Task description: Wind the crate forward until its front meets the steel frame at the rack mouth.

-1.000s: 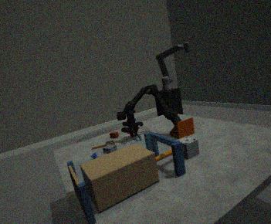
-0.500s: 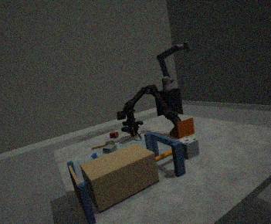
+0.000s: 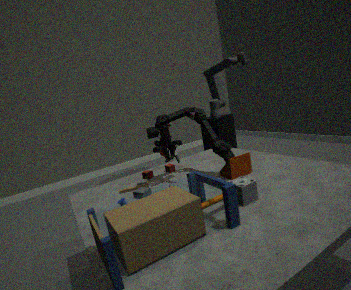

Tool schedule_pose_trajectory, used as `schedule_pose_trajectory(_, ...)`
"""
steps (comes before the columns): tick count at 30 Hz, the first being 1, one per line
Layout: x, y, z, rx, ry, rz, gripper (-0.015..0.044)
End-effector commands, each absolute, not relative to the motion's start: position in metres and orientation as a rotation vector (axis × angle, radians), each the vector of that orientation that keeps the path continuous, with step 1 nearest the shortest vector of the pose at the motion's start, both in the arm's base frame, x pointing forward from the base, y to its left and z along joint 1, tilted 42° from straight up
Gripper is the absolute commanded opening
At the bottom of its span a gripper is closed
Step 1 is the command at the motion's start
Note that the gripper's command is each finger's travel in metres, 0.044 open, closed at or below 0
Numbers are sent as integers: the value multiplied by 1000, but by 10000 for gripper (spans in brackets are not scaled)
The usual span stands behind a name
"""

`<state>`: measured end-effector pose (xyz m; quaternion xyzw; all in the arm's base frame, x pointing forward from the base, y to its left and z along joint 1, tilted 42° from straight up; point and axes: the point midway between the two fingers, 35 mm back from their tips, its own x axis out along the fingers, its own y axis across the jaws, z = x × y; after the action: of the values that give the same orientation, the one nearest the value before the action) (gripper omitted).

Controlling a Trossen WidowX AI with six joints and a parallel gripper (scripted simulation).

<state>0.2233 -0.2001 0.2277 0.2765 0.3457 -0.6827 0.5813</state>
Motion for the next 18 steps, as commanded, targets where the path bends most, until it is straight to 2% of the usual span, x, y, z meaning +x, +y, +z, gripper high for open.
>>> schedule_pose_trajectory(1,225,-195,230,654,814,-1591,0)
schedule_pose_trajectory(18,292,-122,170,572,992,-1432,0)
